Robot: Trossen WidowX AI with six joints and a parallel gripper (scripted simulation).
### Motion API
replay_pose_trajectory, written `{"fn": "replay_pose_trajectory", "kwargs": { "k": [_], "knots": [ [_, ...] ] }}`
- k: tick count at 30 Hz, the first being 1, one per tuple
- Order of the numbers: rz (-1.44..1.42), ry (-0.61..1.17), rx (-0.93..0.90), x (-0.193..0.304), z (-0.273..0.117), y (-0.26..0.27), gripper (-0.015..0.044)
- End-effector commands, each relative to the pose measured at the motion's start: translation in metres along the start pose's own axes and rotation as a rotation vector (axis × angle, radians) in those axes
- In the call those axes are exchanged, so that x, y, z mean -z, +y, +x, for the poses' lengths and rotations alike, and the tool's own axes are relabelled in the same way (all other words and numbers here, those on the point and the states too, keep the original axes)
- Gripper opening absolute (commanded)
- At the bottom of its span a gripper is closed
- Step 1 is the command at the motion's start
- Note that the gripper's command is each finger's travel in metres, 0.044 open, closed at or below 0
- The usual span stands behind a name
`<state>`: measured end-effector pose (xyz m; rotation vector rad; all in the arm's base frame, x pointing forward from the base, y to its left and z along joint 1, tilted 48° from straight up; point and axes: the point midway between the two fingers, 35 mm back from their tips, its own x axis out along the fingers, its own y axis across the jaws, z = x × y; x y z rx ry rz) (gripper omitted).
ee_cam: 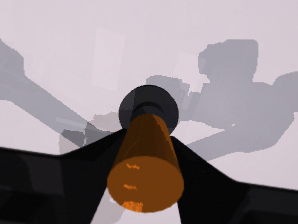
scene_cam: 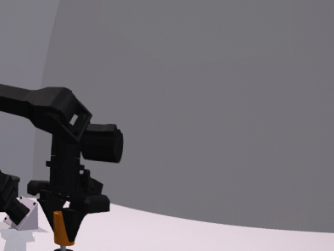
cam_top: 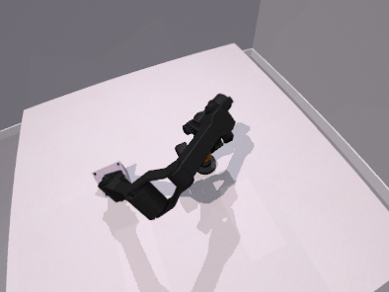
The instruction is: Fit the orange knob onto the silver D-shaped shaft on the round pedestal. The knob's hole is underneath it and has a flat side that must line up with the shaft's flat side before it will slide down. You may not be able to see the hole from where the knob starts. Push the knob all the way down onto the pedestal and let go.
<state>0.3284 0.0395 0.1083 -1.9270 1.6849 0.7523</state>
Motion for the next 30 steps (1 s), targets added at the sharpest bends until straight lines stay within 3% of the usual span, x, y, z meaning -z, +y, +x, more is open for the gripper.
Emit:
{"fn": "replay_pose_trajectory", "kwargs": {
  "k": [1,30],
  "knots": [
    [-0.108,-0.001,0.004,-0.0021,-0.0017,0.002,0.0],
    [-0.119,-0.001,0.004,-0.0021,0.0029,-0.0008,0.0]
  ]
}}
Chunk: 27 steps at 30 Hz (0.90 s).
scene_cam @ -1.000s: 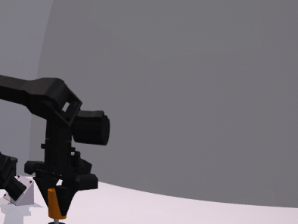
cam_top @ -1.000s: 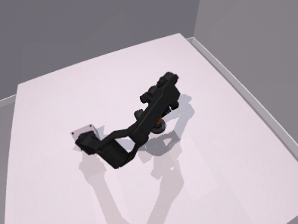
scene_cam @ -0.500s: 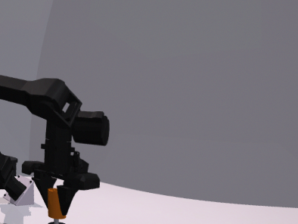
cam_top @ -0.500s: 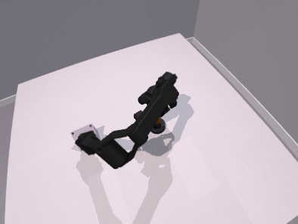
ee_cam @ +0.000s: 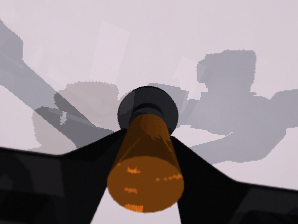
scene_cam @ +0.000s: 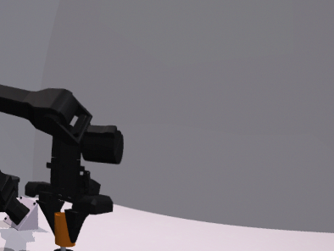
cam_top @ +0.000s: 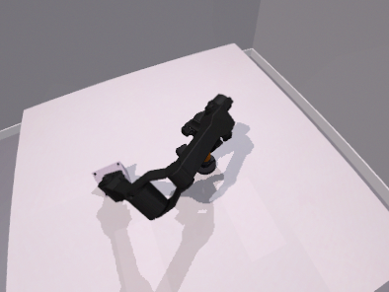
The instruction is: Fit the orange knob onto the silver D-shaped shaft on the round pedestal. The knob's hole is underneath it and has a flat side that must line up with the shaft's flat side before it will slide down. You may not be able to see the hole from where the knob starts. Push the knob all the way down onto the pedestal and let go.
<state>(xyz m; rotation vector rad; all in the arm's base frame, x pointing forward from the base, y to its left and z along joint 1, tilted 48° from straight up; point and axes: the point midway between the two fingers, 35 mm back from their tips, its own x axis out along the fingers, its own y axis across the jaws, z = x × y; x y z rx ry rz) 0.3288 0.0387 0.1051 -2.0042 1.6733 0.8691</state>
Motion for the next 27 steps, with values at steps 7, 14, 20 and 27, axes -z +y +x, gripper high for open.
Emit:
{"fn": "replay_pose_trajectory", "kwargs": {
  "k": [7,14,20,27],
  "knots": [
    [-0.002,0.001,0.003,0.0001,-0.0042,0.0008,0.0],
    [-0.171,0.001,0.003,0.0018,-0.0052,0.0036,0.0],
    [-0.212,0.001,0.003,0.0024,-0.0042,0.0043,0.0],
    [-0.212,0.001,0.003,0.0019,-0.0032,0.003,0.0]
  ]
}}
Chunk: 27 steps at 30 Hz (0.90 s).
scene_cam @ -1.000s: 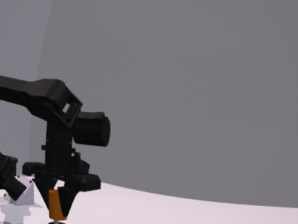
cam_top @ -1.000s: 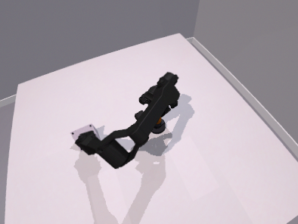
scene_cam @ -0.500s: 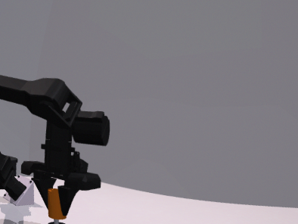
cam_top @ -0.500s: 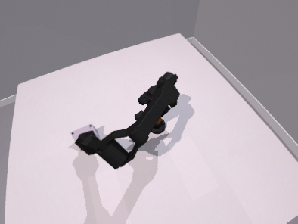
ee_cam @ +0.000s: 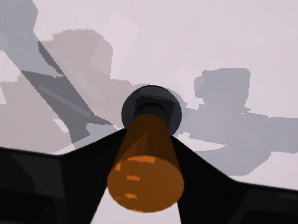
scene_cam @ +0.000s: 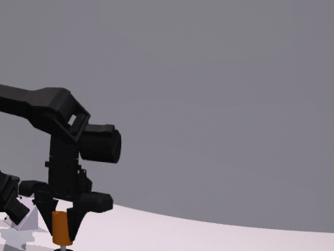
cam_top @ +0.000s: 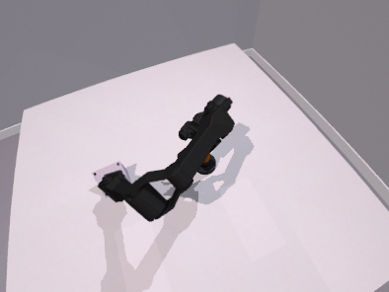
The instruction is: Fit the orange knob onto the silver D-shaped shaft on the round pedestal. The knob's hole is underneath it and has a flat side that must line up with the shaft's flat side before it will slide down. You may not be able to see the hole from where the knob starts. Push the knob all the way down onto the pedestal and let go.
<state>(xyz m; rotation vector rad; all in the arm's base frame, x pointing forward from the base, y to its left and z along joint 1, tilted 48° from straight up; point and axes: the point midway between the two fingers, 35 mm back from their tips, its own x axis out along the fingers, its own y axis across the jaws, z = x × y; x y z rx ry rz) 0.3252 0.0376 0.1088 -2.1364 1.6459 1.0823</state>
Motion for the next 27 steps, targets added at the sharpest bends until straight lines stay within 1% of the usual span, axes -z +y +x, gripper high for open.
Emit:
{"fn": "replay_pose_trajectory", "kwargs": {
  "k": [1,17,23,27],
  "knots": [
    [-0.004,0.0,0.006,-0.0008,-0.0011,-0.0014,0.0],
    [-0.004,0.0,0.006,-0.0022,0.0019,-0.0036,0.0],
    [-0.004,0.0,0.006,-0.001,-0.0027,-0.0019,0.0],
    [-0.081,0.0,0.006,-0.0005,-0.0029,-0.0015,0.0]
  ]
}}
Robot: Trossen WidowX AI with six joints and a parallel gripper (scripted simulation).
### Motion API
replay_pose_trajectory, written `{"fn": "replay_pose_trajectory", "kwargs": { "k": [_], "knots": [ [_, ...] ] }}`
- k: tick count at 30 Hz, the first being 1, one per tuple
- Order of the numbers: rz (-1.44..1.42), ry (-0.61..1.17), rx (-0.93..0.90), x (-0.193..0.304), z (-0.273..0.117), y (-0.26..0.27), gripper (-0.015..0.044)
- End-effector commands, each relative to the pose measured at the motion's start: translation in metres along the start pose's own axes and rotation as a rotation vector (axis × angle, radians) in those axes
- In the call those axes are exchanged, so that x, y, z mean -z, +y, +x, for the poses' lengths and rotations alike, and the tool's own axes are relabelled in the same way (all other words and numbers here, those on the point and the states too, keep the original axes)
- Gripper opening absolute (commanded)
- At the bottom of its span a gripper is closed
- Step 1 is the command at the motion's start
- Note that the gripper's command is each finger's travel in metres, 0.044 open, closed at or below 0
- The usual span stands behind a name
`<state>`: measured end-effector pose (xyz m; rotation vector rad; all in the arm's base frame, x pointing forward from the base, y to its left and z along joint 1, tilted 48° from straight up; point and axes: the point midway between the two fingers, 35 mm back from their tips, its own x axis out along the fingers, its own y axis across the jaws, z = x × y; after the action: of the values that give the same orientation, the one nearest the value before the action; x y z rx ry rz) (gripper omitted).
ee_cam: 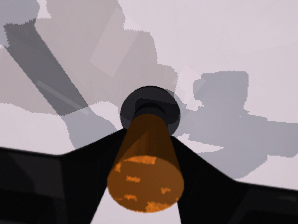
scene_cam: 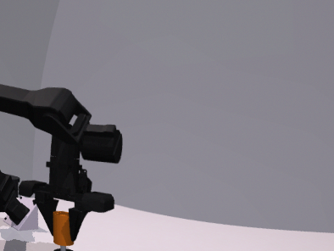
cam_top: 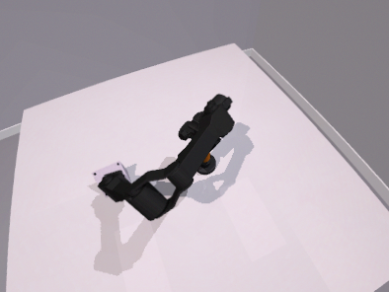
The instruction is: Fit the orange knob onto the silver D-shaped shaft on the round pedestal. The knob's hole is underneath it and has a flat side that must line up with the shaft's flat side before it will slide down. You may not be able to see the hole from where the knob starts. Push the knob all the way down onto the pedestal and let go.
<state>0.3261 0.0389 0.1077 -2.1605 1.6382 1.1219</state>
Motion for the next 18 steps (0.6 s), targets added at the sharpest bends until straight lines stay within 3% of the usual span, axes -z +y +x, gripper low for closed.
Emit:
{"fn": "replay_pose_trajectory", "kwargs": {
  "k": [1,18],
  "knots": [
    [-0.081,0.0,0.006,0.0011,-0.0029,0.0003,0.0],
    [-0.175,0.0,0.006,-0.0008,-0.0009,-0.0011,0.0]
  ]
}}
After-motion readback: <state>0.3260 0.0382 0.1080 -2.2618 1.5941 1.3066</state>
